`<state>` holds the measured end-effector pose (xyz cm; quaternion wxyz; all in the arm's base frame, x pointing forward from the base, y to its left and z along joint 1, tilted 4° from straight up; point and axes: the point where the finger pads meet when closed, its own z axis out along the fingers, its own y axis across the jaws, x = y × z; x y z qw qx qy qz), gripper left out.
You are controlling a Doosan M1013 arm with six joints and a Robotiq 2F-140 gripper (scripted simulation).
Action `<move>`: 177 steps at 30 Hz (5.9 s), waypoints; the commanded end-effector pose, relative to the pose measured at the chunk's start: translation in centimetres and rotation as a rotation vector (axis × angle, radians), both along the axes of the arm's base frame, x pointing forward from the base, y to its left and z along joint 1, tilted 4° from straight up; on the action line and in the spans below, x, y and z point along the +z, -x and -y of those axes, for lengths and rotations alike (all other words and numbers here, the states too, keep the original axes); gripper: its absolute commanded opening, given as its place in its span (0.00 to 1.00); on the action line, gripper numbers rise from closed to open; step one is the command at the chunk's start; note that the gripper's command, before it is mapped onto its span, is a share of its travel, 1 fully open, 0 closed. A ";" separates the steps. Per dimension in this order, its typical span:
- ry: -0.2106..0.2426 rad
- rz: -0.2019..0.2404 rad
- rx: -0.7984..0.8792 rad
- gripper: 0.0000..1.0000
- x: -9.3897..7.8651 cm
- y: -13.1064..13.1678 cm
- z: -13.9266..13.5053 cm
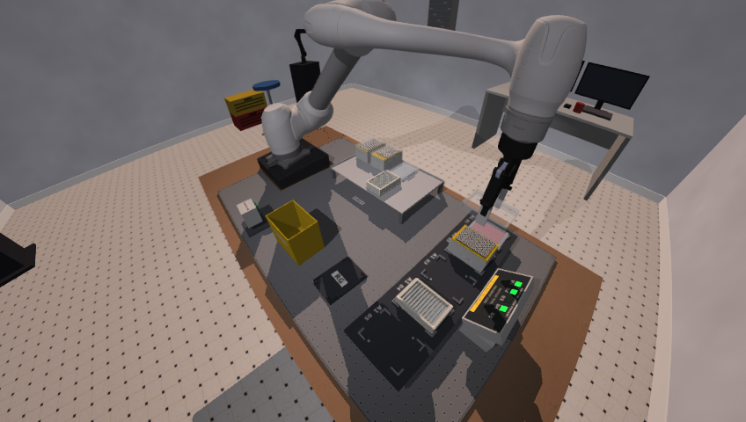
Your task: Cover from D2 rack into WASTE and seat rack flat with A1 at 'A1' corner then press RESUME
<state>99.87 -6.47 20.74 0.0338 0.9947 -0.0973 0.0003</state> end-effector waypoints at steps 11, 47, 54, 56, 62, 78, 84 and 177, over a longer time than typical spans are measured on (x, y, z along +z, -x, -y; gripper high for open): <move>-0.004 0.002 0.008 0.00 0.7 0.0 -0.4; -0.004 0.002 0.008 0.00 0.7 0.0 -0.4; -0.004 0.002 0.008 0.00 0.7 0.0 -0.4; -0.004 0.002 0.008 0.00 0.7 0.0 -0.4; -0.004 0.002 0.008 0.00 0.7 0.0 -0.4; -0.004 0.002 0.008 0.00 0.7 0.0 -0.4; -0.004 0.002 0.008 0.00 0.7 0.0 -0.4; -0.004 0.002 0.008 0.00 0.6 15.7 -3.7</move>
